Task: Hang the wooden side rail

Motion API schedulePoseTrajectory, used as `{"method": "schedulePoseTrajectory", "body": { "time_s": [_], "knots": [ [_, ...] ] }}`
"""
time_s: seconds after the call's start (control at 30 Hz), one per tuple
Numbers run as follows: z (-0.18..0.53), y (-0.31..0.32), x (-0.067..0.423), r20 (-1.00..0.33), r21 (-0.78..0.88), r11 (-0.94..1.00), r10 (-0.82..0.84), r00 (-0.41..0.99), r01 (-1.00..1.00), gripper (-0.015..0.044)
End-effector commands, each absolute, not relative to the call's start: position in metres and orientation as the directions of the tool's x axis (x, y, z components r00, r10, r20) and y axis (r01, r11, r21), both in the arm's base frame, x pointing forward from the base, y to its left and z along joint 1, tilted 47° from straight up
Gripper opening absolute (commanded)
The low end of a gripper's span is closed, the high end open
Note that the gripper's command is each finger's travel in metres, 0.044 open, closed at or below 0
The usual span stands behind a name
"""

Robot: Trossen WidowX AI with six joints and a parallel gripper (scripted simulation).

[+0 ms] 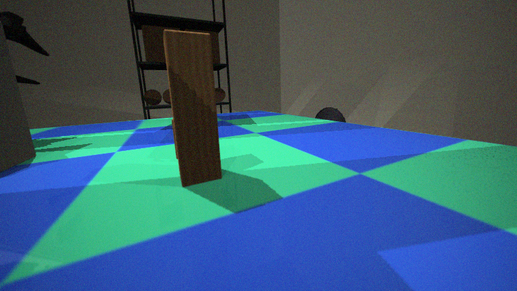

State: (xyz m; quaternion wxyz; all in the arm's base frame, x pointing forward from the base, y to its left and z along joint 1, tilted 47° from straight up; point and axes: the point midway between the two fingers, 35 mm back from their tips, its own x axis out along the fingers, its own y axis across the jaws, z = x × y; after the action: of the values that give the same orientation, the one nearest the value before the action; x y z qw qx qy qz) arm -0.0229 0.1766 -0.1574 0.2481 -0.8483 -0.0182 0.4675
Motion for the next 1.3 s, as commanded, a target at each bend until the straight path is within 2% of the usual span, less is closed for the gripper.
{"method": "schedulePoseTrajectory", "body": {
  "time_s": [0.0, 0.03, 0.37, 0.43, 0.5, 0.6, 0.7, 0.77, 0.9, 1.03, 1.13, 1.27],
  "knots": [
    [-0.156, 0.178, -0.023, -0.784, -0.438, -0.876, 0.263, 0.562, -0.201, 0.0426],
    [-0.154, 0.181, -0.024, -0.784, -0.438, -0.876, 0.263, 0.562, -0.201, 0.044],
    [-0.112, 0.224, -0.026, -0.782, -0.441, -0.875, 0.265, 0.563, -0.2, 0.044],
    [-0.115, 0.224, -0.022, -0.782, -0.48, -0.833, 0.265, 0.564, -0.274, 0.044],
    [-0.108, 0.231, -0.005, -0.777, -0.559, -0.7, 0.254, 0.576, -0.445, 0.044],
    [-0.096, 0.239, 0.024, -0.764, -0.639, -0.4, 0.233, 0.601, -0.657, 0.044],
    [-0.083, 0.243, 0.056, -0.748, -0.651, -0.039, 0.207, 0.631, -0.758, 0.044],
    [-0.074, 0.242, 0.078, -0.734, -0.619, 0.211, 0.185, 0.653, -0.756, 0.044],
    [-0.057, 0.233, 0.122, -0.703, -0.467, 0.656, 0.131, 0.699, -0.593, 0.044],
    [-0.038, 0.214, 0.165, -0.666, -0.216, 0.938, 0.06, 0.743, -0.27, 0.044],
    [-0.024, 0.194, 0.196, -0.635, 0.013, 1.0, -0.005, 0.772, 0.017, 0.044],
    [-0.005, 0.159, 0.231, -0.59, 0.332, 0.872, -0.107, 0.801, 0.361, 0.044]
  ]
}}
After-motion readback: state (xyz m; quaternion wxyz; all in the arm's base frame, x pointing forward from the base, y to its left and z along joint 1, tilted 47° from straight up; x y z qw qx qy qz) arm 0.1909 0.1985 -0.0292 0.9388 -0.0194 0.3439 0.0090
